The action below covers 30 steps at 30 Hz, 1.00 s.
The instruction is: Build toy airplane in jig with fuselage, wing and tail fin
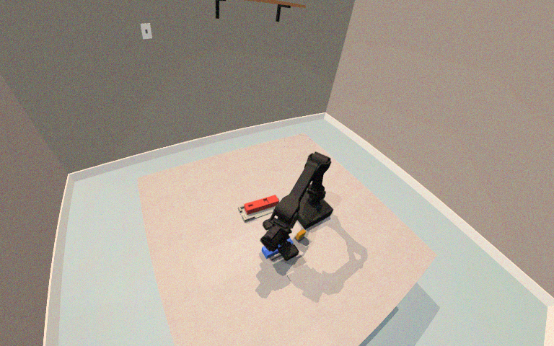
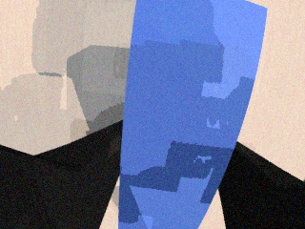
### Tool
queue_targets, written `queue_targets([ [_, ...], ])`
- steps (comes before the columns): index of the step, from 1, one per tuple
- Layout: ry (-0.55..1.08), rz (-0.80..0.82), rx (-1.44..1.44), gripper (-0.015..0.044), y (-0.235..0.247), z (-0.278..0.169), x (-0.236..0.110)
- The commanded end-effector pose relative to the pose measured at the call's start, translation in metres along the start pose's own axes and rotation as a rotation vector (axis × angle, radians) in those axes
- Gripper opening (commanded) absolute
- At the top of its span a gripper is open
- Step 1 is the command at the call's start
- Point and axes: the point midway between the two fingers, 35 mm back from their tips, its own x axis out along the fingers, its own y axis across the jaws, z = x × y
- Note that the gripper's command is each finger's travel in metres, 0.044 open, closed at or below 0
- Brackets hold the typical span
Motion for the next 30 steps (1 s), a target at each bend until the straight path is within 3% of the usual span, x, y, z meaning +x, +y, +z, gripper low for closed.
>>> queue_targets([
  [1,-0.008,0.006,0.009,0.0,0.0,0.001,-0.016],
  [17,0.02,-0.009,0.007,0.0,-0.005,-0.006,-0.064],
  [30,0.024,-0.011,-0.115,0.0,-0.033,-0.003,-0.063],
])
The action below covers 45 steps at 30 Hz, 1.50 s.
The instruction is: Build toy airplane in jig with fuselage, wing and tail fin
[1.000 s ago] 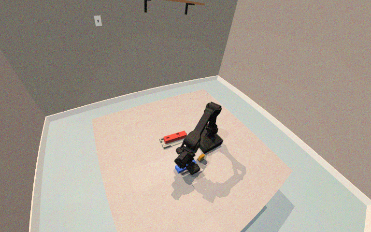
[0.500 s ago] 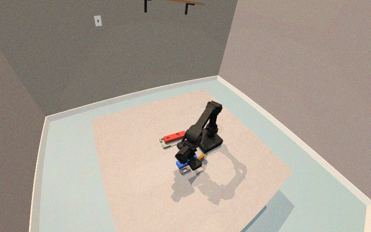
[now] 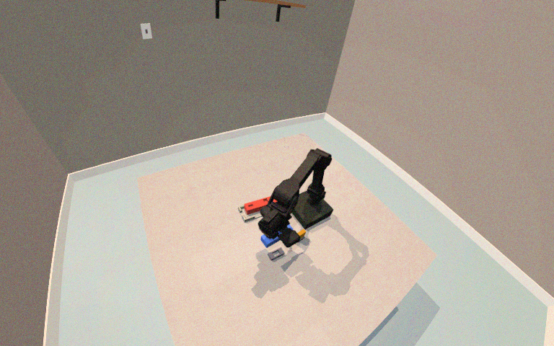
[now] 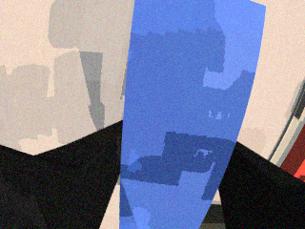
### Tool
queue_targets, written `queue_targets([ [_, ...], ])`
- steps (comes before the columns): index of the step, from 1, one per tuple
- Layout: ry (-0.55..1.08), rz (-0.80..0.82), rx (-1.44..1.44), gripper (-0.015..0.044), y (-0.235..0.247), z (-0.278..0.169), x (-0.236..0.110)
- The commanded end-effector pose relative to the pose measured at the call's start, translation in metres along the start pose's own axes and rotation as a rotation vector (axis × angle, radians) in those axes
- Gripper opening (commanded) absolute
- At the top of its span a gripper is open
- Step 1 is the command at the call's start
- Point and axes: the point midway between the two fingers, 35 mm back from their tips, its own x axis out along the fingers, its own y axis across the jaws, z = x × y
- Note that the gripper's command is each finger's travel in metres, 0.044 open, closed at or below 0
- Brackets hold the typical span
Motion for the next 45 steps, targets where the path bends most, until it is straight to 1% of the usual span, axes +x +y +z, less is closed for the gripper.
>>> queue_targets([
  [1,-0.003,0.005,-0.052,0.0,-0.012,-0.001,0.0],
  [22,0.001,0.0,-0.374,0.0,-0.08,-0.008,0.009],
  [45,0.008,-0.016,-0.735,0.0,-0.149,-0.034,0.021],
])
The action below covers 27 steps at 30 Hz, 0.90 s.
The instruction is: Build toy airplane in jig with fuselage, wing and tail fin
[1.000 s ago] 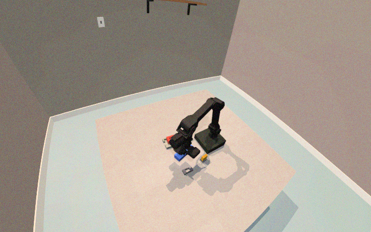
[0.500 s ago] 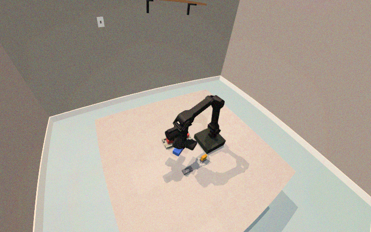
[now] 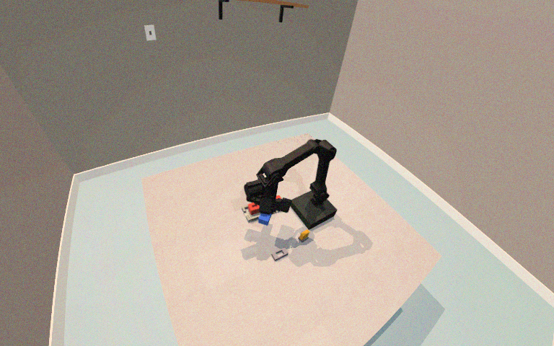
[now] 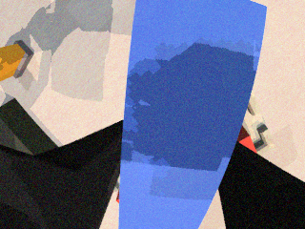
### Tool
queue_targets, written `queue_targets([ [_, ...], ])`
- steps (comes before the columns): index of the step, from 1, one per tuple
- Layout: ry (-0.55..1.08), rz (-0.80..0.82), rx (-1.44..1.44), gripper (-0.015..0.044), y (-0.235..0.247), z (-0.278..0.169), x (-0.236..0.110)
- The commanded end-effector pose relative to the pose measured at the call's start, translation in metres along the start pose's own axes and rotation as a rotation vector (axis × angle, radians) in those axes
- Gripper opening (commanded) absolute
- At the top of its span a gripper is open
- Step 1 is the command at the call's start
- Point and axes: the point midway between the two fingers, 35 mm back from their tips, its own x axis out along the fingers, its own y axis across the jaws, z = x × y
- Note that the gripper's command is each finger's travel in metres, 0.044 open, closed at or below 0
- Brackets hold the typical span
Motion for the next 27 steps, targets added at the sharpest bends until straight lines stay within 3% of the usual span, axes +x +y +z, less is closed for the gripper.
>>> queue_targets([
  [1,-0.005,-0.002,-0.062,0.0,-0.004,-0.011,0.001],
  [27,0.009,-0.011,-0.486,0.0,-0.022,-0.09,0.016],
])
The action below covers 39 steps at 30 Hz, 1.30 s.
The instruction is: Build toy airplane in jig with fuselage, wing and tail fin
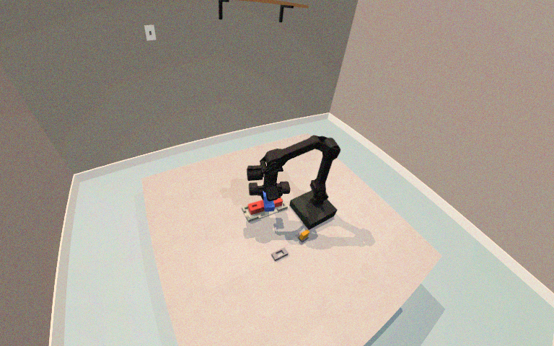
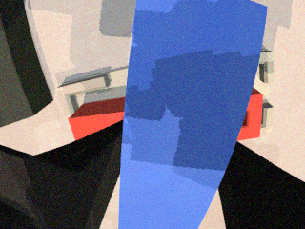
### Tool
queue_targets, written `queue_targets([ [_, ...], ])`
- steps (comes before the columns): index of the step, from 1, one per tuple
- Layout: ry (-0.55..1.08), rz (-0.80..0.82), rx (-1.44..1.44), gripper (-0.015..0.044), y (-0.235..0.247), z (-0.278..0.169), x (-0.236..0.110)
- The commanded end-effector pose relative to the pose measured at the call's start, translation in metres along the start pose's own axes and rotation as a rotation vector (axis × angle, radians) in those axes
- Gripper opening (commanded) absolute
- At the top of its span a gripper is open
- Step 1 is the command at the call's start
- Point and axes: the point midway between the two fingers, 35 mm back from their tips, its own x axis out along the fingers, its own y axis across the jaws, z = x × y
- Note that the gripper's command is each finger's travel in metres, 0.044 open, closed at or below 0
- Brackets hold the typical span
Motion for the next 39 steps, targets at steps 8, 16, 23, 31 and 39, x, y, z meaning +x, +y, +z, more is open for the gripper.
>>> queue_targets([
  [8,-0.015,0.0,-0.204,0.0,0.015,-0.03,0.006],
  [16,-0.02,0.001,-0.29,0.0053,0.022,-0.042,0.008],
  [23,-0.02,0.001,-0.29,0.0195,0.022,-0.042,0.008],
  [31,-0.02,0.001,-0.29,0.0195,0.022,-0.042,0.008],
  [39,-0.02,0.001,-0.29,0.0195,0.022,-0.042,0.008],
])
